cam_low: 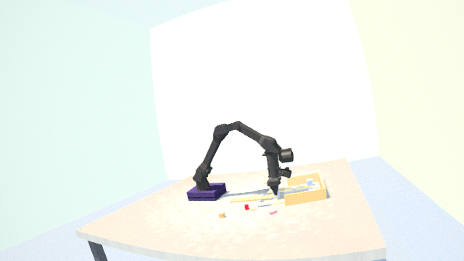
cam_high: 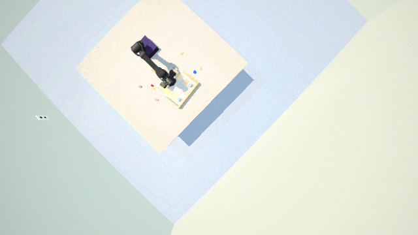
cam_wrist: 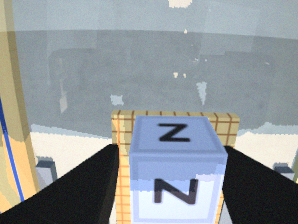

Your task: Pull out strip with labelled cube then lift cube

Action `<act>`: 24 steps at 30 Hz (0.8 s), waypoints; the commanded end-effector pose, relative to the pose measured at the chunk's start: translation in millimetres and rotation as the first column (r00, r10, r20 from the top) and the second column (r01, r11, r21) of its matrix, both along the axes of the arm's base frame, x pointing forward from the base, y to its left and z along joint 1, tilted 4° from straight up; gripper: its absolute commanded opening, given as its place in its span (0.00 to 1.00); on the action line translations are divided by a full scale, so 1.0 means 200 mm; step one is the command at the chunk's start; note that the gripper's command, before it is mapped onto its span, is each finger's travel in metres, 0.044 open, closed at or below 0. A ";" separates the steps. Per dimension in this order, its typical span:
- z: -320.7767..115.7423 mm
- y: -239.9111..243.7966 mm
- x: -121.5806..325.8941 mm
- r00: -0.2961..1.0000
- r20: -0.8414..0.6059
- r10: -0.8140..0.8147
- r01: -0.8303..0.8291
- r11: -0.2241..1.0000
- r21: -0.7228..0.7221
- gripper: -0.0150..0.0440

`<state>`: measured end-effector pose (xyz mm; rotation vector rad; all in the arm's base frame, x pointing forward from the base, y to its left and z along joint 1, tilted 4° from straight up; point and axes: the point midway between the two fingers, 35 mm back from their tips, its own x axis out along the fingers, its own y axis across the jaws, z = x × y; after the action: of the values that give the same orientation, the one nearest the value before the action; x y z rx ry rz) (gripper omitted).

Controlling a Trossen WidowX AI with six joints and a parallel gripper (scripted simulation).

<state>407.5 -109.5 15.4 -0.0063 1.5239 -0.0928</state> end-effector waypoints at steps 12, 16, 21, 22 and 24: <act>0.02 0.01 -0.02 1.000 0.000 0.000 0.000 1.000 0.000 0.25; 0.08 0.03 -0.10 1.000 -0.001 0.000 0.000 1.000 -0.001 0.25; 0.14 0.06 -0.19 1.000 -0.002 0.000 0.000 1.000 -0.003 0.25; 0.15 0.07 -0.21 1.000 -0.003 0.000 0.000 1.000 -0.003 0.25; 0.17 0.08 -0.25 1.000 -0.003 0.000 0.000 1.000 -0.004 0.25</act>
<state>372.1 -97.5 41.7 -0.0104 1.5224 -0.0883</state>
